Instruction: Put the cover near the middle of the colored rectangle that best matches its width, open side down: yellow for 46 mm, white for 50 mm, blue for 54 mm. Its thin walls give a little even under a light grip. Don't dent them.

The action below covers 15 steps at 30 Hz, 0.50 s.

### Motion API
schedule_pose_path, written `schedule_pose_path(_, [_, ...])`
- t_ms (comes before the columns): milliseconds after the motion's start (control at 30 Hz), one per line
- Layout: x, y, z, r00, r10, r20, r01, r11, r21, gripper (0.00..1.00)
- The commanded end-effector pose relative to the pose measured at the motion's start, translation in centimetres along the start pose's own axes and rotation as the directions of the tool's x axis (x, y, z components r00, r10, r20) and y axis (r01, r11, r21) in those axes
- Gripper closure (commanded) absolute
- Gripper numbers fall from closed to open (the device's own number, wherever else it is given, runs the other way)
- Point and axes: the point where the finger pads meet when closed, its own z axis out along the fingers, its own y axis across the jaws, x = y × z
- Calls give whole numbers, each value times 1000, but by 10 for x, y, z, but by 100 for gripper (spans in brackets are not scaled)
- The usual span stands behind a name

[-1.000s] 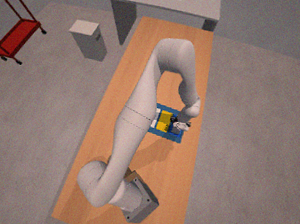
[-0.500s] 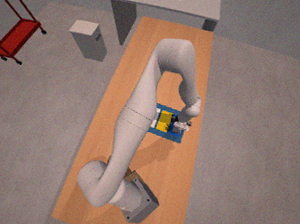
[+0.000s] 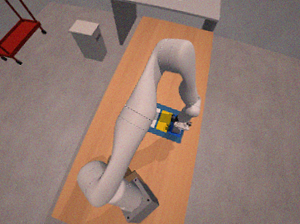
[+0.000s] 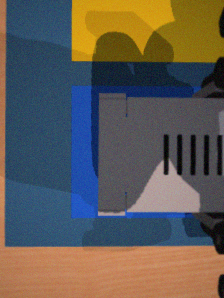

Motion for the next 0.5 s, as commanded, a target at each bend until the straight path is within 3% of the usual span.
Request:
schedule_pose_path(0, [-1,-1,-1,1000,-3,-1,3,1000,1,100])
schedule_pose_path(467, [1,0,4,1000,-3,-2,3,1000,0,100])
